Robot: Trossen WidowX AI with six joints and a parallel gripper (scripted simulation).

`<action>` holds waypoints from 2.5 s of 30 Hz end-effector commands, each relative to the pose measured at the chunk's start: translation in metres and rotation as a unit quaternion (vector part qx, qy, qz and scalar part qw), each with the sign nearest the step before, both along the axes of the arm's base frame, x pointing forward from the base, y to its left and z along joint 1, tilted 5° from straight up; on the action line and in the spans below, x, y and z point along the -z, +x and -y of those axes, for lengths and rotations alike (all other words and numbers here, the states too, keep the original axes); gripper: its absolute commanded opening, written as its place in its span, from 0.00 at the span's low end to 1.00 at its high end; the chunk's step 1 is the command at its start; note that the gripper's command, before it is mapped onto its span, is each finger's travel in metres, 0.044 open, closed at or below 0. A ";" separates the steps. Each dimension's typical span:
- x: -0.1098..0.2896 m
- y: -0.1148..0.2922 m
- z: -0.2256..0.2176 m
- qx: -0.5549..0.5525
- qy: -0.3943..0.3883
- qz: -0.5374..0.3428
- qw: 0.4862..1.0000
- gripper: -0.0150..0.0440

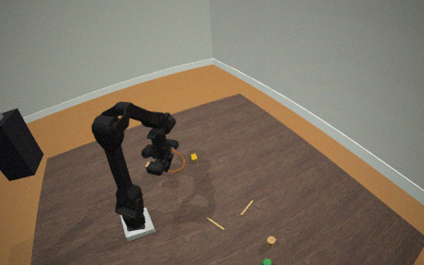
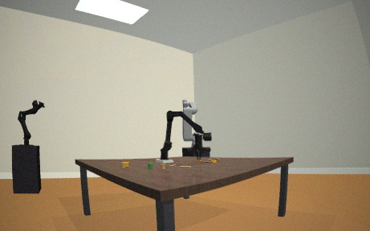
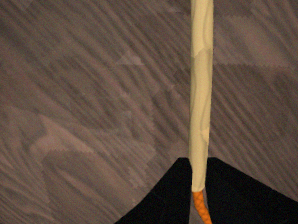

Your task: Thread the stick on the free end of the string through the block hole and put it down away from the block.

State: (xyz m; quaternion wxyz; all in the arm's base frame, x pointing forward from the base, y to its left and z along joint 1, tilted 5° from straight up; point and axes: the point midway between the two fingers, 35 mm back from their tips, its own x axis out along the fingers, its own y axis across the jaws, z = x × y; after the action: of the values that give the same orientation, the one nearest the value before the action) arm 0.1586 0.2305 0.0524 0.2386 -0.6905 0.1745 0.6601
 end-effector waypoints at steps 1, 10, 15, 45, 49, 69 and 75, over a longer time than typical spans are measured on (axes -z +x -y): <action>0.000 -0.003 -0.002 0.001 0.000 0.003 1.000 0.25; 0.000 -0.013 -0.009 0.001 0.000 0.002 1.000 0.25; 0.001 -0.019 -0.013 0.001 0.000 0.002 1.000 0.25; 0.001 -0.047 -0.032 0.000 0.000 -0.002 1.000 0.43; -0.002 -0.047 -0.032 0.000 0.000 -0.002 1.000 0.46; -0.076 -0.060 -0.035 0.292 0.025 -0.024 0.956 0.46; -0.076 -0.068 -0.041 0.541 0.041 -0.044 0.839 0.46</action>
State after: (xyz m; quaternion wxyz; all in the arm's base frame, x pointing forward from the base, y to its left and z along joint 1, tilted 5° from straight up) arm 0.0980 0.2644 0.1274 0.4448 -0.5772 0.3720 0.5750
